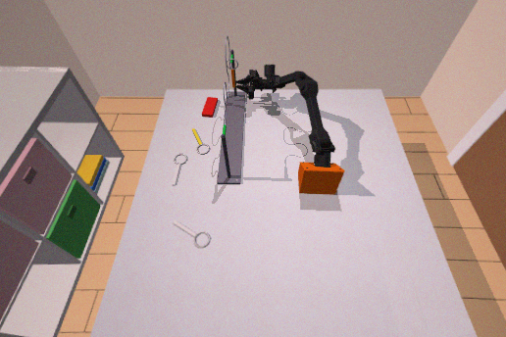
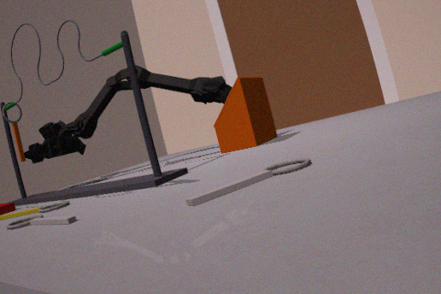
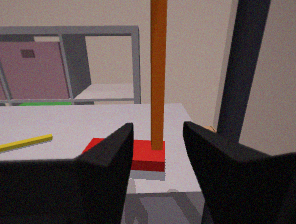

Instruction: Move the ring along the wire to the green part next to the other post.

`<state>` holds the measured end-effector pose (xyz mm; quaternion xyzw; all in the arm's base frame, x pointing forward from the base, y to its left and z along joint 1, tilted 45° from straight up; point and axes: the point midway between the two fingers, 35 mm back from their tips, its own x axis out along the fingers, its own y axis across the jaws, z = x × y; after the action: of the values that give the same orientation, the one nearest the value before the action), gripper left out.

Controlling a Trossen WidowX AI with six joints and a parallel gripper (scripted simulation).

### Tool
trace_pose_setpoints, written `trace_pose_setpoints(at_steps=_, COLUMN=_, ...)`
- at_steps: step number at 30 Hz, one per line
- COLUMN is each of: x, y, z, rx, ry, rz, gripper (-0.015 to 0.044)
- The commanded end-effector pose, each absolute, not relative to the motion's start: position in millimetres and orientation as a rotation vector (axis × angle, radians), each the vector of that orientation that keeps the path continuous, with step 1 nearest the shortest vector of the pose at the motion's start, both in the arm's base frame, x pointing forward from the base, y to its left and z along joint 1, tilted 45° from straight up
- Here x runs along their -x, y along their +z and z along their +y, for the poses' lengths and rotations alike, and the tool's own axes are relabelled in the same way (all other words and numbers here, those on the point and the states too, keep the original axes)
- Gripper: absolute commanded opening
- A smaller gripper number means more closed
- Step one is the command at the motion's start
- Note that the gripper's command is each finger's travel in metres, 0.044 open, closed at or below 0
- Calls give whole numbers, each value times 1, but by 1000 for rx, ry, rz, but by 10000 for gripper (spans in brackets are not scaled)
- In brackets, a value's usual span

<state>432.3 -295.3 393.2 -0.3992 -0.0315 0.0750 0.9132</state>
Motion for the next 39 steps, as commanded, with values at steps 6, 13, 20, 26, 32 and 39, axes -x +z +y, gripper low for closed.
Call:
trace_pose_setpoints(at_steps=6, x=-448, y=395, z=-292, rx=819, ry=154, rz=-68, gripper=160)
trace_pose_setpoints(at_steps=13, x=-459, y=395, z=-289, rx=818, ry=153, rz=-69, gripper=160)
trace_pose_setpoints(at_steps=20, x=-469, y=395, z=-287, rx=817, ry=153, rz=-70, gripper=160)
trace_pose_setpoints(at_steps=26, x=-471, y=395, z=-286, rx=817, ry=153, rz=-70, gripper=160)
trace_pose_setpoints(at_steps=32, x=-471, y=395, z=-286, rx=817, ry=153, rz=-70, gripper=160)
trace_pose_setpoints(at_steps=39, x=-471, y=395, z=-286, rx=817, ry=153, rz=-70, gripper=160)
